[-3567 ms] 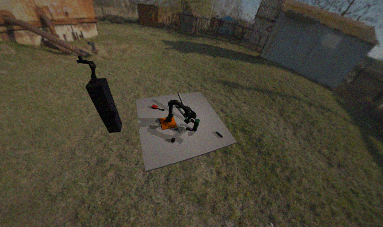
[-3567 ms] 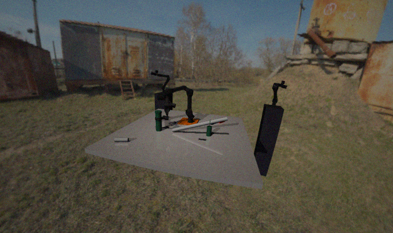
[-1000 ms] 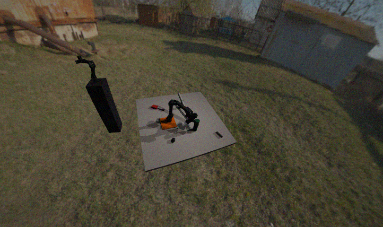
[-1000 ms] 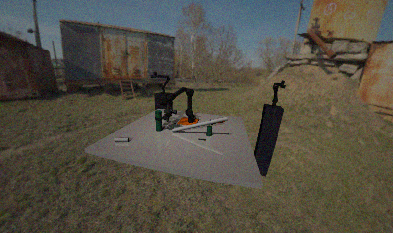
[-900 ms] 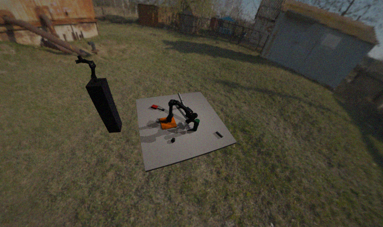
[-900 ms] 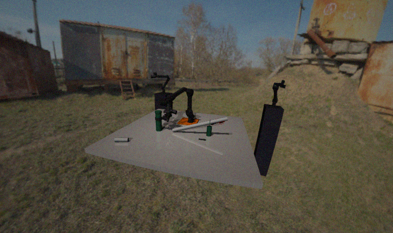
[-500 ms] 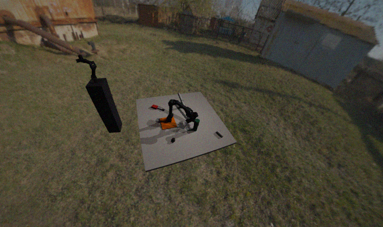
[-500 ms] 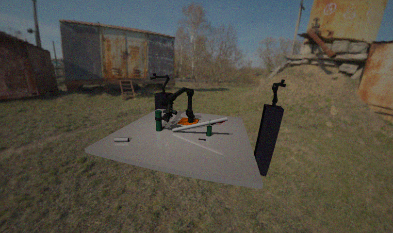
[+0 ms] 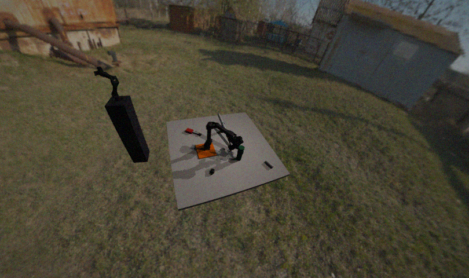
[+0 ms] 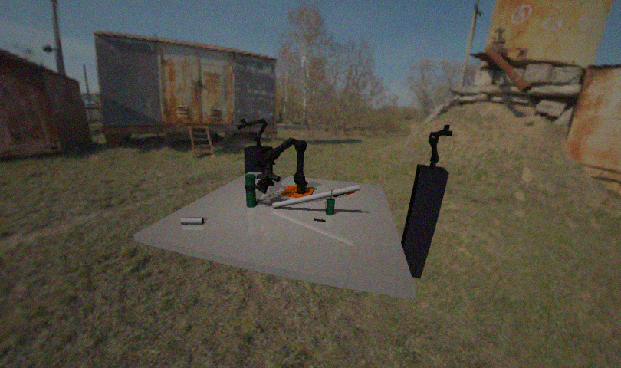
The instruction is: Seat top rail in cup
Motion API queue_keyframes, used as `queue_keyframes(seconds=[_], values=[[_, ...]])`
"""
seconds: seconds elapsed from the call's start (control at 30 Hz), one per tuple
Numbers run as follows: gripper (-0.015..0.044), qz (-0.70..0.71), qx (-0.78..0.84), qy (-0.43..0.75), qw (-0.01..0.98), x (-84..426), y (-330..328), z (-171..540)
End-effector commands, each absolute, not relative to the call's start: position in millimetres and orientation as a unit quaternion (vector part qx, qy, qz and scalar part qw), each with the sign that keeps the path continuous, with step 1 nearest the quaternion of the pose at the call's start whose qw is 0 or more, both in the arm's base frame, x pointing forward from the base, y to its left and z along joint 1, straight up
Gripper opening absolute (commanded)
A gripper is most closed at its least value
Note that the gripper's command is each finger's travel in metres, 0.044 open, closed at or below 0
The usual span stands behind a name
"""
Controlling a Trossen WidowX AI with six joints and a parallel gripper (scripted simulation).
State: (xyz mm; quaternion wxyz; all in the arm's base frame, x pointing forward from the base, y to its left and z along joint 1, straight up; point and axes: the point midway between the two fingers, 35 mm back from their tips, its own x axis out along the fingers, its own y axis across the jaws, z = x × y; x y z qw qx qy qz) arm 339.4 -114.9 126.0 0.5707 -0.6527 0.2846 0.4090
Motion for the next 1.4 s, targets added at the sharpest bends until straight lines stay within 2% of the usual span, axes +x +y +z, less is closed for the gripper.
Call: queue_keyframes(seconds=[0.0,0.73,1.27,1.3,1.37], values=[[0.0000,0.405,-0.652,0.288,0.572,341,-115,126],[0.0000,0.413,-0.655,0.280,0.568,338,-115,126],[0.0420,0.412,-0.654,0.281,0.568,335,-96,145],[0.0440,0.412,-0.654,0.281,0.568,334,-92,149],[0.0440,0.411,-0.654,0.282,0.569,331,-82,158]])
